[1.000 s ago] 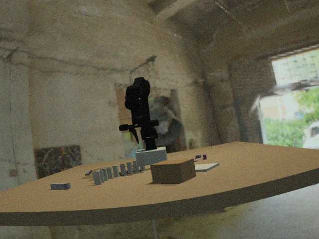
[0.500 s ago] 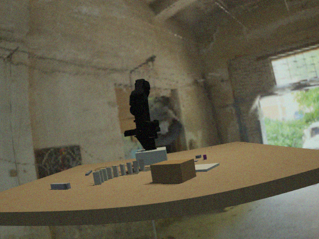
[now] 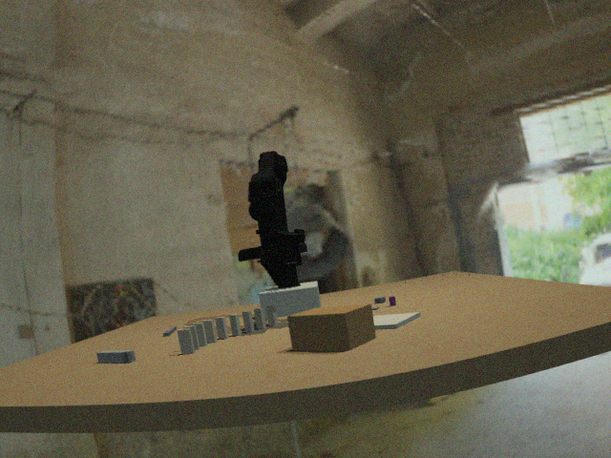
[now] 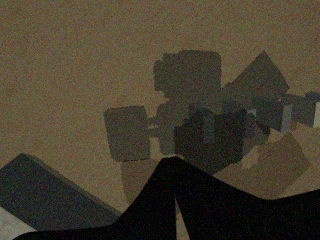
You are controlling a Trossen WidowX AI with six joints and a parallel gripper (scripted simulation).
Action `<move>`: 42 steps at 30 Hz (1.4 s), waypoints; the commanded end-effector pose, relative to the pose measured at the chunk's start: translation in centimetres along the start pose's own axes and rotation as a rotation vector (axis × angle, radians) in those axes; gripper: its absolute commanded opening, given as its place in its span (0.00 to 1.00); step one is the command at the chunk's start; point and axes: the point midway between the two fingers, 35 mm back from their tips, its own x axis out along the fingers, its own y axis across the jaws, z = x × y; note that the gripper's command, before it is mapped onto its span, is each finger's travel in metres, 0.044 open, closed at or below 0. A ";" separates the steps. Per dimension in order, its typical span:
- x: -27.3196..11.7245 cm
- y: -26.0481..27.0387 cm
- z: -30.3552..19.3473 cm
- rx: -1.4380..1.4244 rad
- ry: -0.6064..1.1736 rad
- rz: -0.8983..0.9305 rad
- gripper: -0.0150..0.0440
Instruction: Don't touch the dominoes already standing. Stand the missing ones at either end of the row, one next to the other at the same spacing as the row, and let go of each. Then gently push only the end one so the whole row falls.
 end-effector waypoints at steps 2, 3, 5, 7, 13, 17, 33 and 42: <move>-0.1 0.0 0.0 -0.004 -0.004 -0.003 0.25; -0.1 0.0 0.0 -0.004 -0.004 -0.003 0.25; -0.1 0.0 0.0 -0.004 -0.004 -0.003 0.25; -0.1 0.0 0.0 -0.004 -0.004 -0.003 0.25; -0.1 0.0 0.0 -0.004 -0.004 -0.003 0.25; -0.1 0.0 0.0 -0.004 -0.004 -0.003 0.25; 8.0 0.1 0.0 -0.004 -0.004 -0.002 0.25; 8.0 -0.6 0.1 -0.004 -0.004 -0.002 0.25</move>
